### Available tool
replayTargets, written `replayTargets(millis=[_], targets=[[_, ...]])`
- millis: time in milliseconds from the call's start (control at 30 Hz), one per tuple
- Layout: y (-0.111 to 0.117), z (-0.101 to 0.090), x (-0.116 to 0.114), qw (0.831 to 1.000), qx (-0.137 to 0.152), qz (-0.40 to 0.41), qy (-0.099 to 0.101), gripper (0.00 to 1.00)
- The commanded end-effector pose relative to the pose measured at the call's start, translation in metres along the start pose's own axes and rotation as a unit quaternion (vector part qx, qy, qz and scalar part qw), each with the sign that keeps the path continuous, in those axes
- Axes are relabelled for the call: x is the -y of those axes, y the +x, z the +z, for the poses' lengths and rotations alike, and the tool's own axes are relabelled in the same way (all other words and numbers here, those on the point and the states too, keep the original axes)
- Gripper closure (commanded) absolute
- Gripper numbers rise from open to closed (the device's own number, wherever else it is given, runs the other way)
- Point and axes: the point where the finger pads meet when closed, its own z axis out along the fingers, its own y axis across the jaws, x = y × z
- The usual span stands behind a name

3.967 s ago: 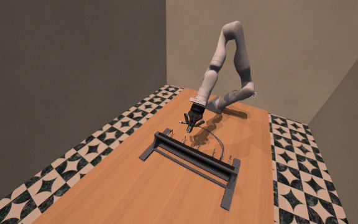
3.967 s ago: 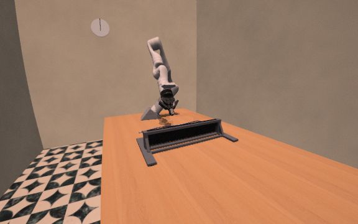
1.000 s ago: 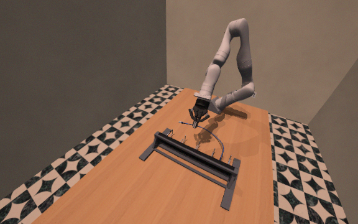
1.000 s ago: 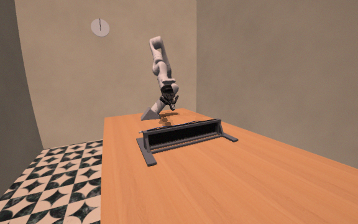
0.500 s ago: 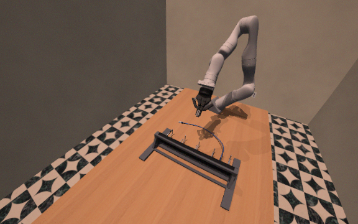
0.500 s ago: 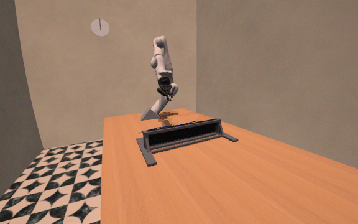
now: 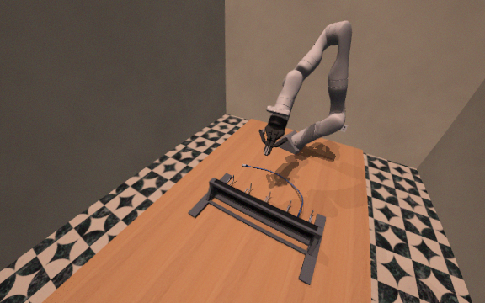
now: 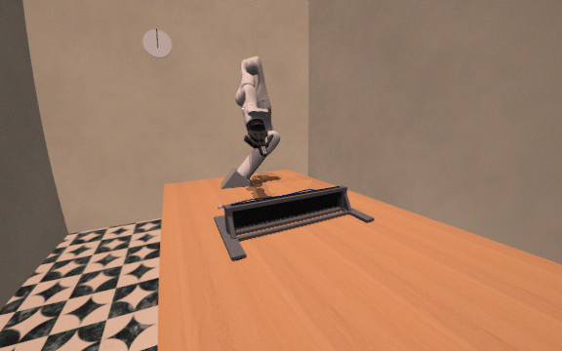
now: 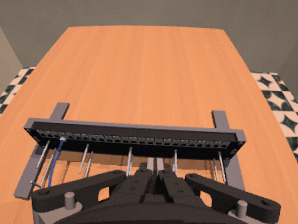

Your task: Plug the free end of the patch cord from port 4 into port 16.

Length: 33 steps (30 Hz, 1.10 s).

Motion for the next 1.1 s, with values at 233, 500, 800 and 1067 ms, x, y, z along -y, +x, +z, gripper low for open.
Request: replayTargets(millis=[233,500,800,1067], targets=[[-0.001,-0.001,-0.044,1.000,0.000,-0.001,0.001,1.00],[-0.001,-0.001,-0.073,1.000,0.000,-0.001,0.001,1.00],[-0.001,-0.001,-0.095,1.000,0.000,-0.001,0.000,1.00],[-0.001,-0.001,-0.095,1.000,0.001,-0.003,-0.001,1.00]])
